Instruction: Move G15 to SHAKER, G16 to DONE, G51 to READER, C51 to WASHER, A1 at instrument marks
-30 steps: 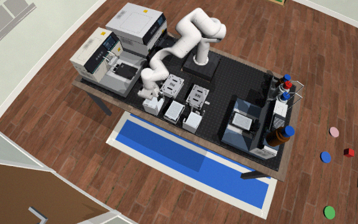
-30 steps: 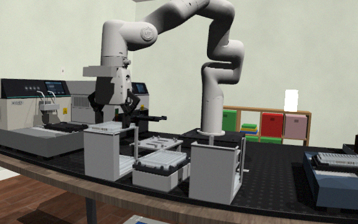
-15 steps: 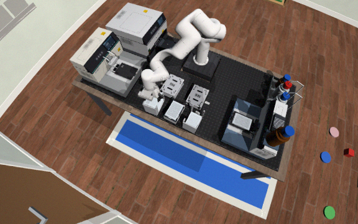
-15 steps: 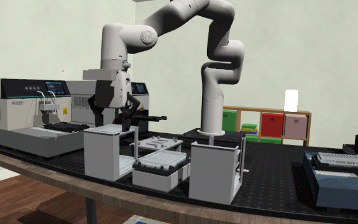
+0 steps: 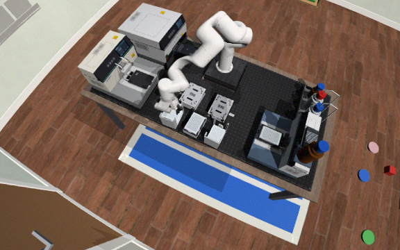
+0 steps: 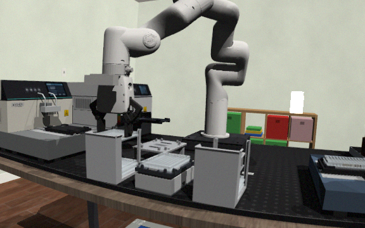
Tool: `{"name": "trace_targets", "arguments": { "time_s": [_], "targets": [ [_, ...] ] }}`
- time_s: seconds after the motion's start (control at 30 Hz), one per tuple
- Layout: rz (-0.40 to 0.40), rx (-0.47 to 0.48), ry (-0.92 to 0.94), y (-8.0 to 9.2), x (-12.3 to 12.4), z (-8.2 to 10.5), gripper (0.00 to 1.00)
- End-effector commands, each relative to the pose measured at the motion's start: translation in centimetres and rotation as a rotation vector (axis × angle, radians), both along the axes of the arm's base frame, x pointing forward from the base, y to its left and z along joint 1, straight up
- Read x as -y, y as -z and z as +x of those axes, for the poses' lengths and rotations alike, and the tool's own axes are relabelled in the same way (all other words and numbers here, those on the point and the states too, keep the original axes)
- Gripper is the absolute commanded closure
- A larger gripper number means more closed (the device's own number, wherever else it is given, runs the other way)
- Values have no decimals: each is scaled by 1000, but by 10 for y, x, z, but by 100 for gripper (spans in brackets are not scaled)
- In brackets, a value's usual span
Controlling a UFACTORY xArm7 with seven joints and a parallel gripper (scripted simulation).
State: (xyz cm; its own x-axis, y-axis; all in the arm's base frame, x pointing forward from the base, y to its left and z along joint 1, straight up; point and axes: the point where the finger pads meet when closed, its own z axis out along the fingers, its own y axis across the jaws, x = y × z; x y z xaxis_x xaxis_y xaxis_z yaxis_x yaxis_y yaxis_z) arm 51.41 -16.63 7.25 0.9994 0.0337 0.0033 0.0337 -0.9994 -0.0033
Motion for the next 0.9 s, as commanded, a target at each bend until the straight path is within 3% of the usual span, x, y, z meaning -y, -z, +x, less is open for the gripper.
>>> {"name": "trace_targets", "arguments": {
  "time_s": [0.0,0.87],
  "targets": [
    [-1,5,0,1,1,2,100],
    [-1,5,0,17,1,2,100]
  ]
}}
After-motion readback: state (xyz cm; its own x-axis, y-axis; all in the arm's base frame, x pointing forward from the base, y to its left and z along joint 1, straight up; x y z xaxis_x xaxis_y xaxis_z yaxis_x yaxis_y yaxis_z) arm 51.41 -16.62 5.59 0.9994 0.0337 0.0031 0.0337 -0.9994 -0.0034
